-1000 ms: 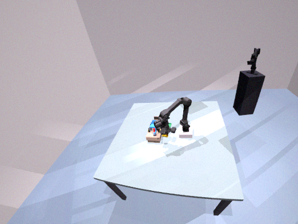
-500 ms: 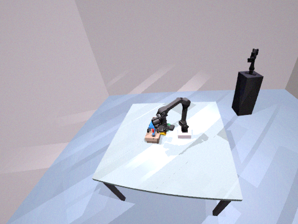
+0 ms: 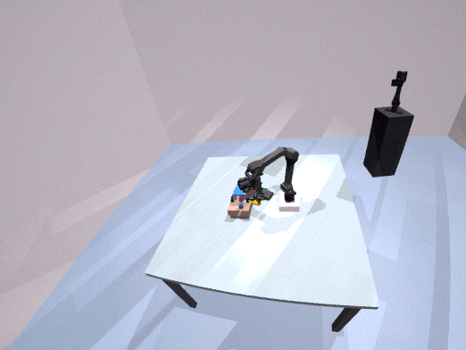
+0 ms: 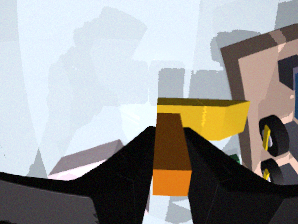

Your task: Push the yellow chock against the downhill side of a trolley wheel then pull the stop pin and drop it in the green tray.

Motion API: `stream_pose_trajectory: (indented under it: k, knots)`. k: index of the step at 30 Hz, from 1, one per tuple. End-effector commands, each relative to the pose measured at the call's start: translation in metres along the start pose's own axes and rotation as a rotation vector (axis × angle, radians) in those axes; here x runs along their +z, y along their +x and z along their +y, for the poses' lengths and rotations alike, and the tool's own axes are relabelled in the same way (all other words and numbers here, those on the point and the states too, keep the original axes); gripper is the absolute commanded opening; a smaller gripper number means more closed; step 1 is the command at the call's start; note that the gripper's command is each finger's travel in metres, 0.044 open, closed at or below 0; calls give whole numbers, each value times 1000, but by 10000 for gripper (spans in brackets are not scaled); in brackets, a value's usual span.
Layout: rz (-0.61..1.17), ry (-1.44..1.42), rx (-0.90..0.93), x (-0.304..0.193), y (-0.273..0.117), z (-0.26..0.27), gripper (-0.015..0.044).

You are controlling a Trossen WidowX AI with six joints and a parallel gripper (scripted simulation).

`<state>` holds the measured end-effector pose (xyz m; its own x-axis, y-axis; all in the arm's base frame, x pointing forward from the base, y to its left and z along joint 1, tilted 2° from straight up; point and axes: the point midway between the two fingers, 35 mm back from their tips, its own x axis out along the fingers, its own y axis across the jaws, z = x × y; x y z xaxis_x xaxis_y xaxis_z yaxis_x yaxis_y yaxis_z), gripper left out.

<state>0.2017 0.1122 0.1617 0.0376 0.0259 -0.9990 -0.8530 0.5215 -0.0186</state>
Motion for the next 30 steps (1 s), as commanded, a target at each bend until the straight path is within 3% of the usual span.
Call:
stream_pose_trajectory:
  k: [1,30]
  knots:
    - [-3,146,3,1,-1,0,0]
    - [-1,1121,5,1,-1,0,0]
